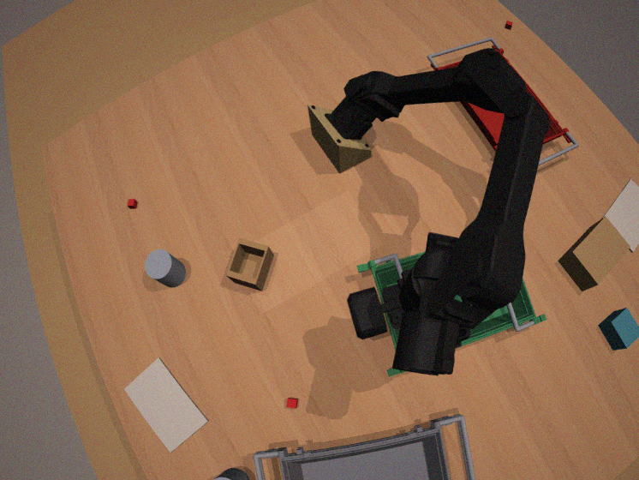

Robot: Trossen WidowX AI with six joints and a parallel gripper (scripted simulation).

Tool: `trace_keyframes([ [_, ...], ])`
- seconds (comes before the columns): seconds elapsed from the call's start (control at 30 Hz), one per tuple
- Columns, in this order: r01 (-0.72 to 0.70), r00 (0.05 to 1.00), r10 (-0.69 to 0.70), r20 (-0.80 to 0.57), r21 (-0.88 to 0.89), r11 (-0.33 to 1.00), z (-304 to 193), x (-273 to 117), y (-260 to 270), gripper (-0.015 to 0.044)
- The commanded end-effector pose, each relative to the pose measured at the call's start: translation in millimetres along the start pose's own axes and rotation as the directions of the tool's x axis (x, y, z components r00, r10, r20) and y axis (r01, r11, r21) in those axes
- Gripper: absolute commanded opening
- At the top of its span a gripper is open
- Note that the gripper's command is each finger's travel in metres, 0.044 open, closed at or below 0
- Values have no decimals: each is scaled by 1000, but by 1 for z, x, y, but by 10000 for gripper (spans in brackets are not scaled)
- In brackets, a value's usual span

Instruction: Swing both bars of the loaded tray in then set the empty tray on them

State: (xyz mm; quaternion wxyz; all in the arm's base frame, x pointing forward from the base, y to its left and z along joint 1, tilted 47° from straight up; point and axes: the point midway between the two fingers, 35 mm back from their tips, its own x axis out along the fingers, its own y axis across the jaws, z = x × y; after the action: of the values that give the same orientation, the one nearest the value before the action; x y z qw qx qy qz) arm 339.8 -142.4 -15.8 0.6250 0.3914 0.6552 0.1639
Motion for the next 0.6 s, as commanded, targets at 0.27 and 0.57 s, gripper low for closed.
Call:
trace_keyframes([
  [0.27, -2, 1000, 2, 1, 5, 1000, 0, 0, 0, 82],
  [0.57, -2, 1000, 2, 1, 5, 1000, 0, 0, 0, 0],
])
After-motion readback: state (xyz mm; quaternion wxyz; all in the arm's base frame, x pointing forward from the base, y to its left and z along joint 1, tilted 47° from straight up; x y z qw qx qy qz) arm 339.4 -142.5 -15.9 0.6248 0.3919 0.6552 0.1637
